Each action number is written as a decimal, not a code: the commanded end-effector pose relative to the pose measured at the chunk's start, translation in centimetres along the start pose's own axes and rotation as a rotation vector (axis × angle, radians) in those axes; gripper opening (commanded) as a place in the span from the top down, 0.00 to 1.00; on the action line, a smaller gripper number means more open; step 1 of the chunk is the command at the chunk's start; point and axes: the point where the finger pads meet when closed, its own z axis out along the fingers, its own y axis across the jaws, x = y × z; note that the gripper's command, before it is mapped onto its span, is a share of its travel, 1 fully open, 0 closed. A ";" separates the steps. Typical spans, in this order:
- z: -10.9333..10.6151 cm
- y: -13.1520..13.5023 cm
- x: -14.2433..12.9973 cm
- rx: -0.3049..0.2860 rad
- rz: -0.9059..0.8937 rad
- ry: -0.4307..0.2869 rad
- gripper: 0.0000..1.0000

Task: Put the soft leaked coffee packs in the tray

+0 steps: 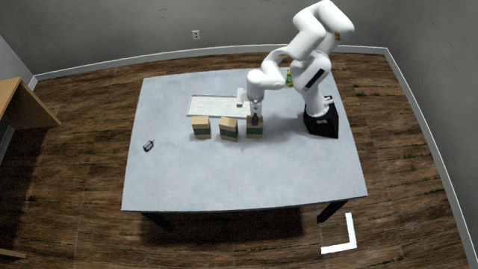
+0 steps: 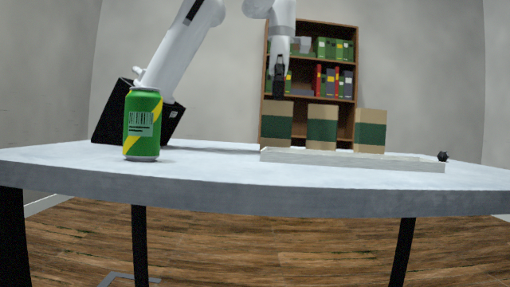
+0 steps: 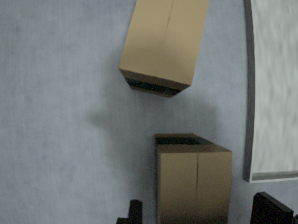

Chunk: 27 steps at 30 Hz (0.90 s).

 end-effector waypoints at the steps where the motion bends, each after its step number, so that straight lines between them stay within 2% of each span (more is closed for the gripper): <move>1: -0.1 -0.1 0.1 0.001 0.000 0.002 0.17; 19: 0.0 -0.1 0.2 0.001 0.000 0.002 0.17; 27: 0.7 -0.1 0.2 0.001 0.000 0.002 0.17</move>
